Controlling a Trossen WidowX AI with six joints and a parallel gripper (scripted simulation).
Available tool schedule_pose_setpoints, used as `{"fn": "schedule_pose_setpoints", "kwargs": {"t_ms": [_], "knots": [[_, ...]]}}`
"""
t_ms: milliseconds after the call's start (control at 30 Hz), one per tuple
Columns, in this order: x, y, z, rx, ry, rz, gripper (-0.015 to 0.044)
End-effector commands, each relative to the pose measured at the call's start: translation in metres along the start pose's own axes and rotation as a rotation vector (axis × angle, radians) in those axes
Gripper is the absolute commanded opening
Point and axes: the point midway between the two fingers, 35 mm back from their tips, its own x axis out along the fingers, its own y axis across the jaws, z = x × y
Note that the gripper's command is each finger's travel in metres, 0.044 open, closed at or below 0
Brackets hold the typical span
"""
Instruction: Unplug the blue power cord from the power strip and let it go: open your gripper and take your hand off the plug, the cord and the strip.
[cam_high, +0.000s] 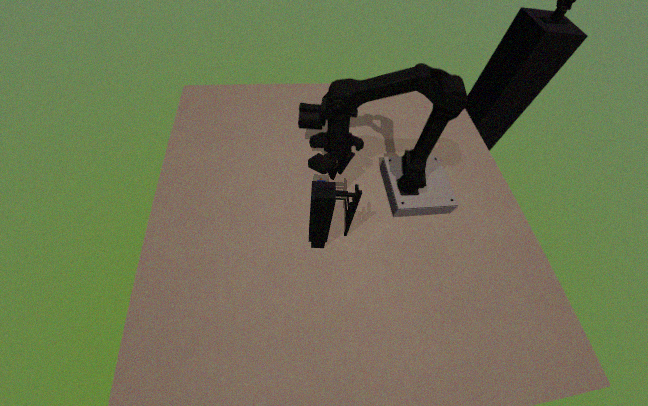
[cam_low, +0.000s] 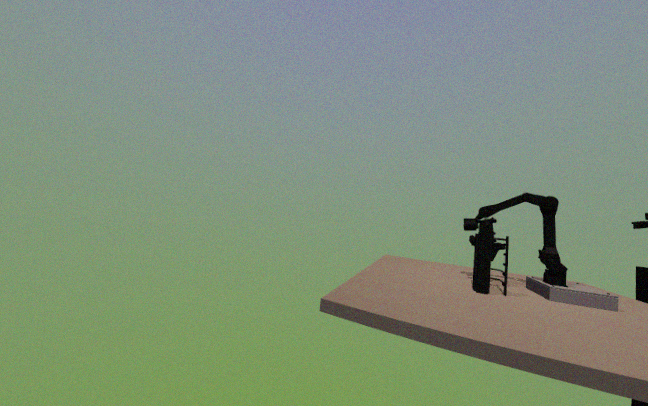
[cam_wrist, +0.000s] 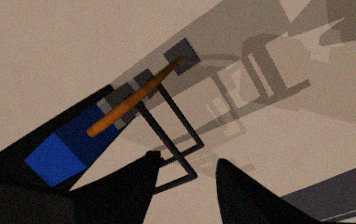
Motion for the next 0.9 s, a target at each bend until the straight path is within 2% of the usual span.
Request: {"fn": "schedule_pose_setpoints", "kwargs": {"t_ms": [0,167,867], "knots": [[-0.0197,0.0374,0.0142,0.653,-0.235,-0.077,0.0160],[-0.0238,0.0452,0.0157,0.846,-0.287,-0.054,0.0160],[-0.0238,0.0451,0.0147,0.851,-0.288,-0.053,0.0160]]}}
